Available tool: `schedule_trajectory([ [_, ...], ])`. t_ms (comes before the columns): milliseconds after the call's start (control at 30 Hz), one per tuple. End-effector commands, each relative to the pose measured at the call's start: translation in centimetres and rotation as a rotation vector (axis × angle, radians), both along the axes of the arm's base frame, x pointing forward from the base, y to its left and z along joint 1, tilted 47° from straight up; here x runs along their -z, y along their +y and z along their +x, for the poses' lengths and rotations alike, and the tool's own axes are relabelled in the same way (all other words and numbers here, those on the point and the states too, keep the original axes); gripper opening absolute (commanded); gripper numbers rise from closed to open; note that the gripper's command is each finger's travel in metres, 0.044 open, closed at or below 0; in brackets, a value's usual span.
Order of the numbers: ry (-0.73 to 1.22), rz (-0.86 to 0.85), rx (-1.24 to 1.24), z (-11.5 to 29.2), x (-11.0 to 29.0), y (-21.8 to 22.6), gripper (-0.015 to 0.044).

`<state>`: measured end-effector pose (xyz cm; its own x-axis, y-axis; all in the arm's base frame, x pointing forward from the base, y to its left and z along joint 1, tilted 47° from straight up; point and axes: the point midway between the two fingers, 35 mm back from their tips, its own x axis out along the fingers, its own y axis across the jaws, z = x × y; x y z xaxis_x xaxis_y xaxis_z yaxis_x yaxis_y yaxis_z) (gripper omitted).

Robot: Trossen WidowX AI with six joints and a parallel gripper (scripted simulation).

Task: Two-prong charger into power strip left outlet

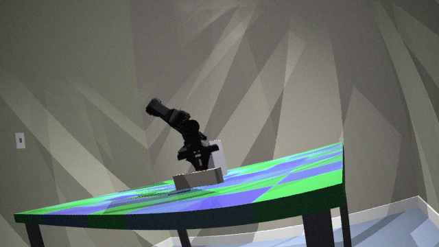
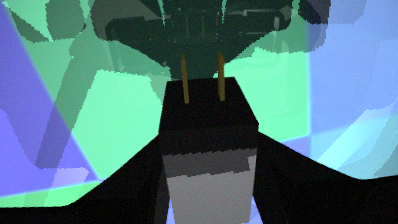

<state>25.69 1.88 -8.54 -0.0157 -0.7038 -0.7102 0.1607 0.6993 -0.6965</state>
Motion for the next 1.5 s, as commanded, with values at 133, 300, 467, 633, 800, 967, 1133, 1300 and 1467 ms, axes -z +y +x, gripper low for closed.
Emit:
schedule_trajectory([
  [133,0.010,0.001,-0.006,0.0,1.5,0.8,0.0000],
  [300,0.016,0.000,-0.012,-0.1,2.4,1.2,0.0000],
  [467,0.022,-0.001,-0.018,-0.2,3.3,1.7,0.0000],
  [633,0.028,-0.003,-0.024,-0.3,4.2,2.1,0.0000],
  [800,0.035,-0.005,-0.031,-0.5,5.1,2.5,0.0000],
  [967,0.041,-0.007,-0.037,-0.7,6.0,2.9,0.0000],
  [1133,0.043,-0.008,-0.039,-0.7,6.4,3.0,0.0000],
  [1300,0.043,-0.008,-0.040,-0.2,6.5,3.1,0.0000],
  [1467,0.044,-0.008,-0.041,0.4,6.5,3.1,0.0000],
])
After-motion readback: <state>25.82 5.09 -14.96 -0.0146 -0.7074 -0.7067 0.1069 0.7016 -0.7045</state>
